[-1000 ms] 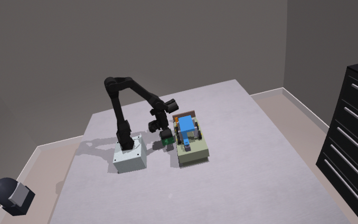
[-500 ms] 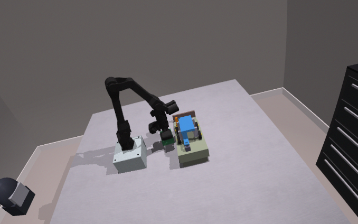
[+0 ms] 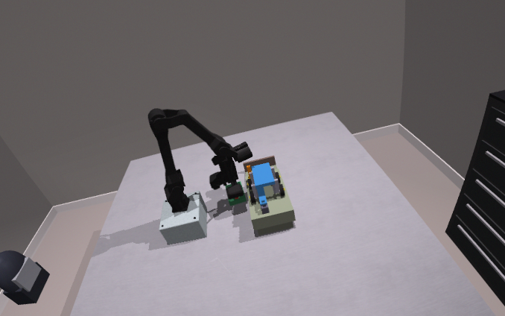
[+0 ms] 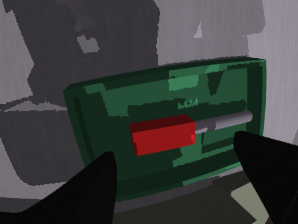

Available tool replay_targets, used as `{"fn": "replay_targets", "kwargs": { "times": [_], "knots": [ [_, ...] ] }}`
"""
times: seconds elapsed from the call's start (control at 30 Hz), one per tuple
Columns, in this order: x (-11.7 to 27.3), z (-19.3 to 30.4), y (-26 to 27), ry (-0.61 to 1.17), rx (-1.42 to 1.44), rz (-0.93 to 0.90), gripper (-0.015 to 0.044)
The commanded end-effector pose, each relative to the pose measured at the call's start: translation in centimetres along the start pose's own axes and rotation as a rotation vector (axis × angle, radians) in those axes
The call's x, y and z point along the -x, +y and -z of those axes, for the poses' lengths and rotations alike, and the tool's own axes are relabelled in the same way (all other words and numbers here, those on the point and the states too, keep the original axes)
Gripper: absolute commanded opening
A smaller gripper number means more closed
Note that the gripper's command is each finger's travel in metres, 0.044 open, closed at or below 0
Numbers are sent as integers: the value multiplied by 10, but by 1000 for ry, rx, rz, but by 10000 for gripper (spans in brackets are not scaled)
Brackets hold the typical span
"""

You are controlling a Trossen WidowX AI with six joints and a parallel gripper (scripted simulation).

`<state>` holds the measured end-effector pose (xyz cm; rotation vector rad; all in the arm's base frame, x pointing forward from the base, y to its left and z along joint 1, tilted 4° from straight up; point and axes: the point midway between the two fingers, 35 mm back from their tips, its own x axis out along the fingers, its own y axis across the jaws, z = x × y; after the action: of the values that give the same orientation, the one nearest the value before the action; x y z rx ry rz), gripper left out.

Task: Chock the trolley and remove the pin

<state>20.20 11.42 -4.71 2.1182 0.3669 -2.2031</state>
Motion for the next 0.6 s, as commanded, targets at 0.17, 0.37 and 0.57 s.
{"fn": "replay_targets", "kwargs": {
  "times": [0.17,0.37,0.57],
  "knots": [
    [14,0,-2,-2,2,2,340],
    [28,-3,-4,-3,3,3,419],
    [44,-3,-6,-3,3,3,440]
  ]
}}
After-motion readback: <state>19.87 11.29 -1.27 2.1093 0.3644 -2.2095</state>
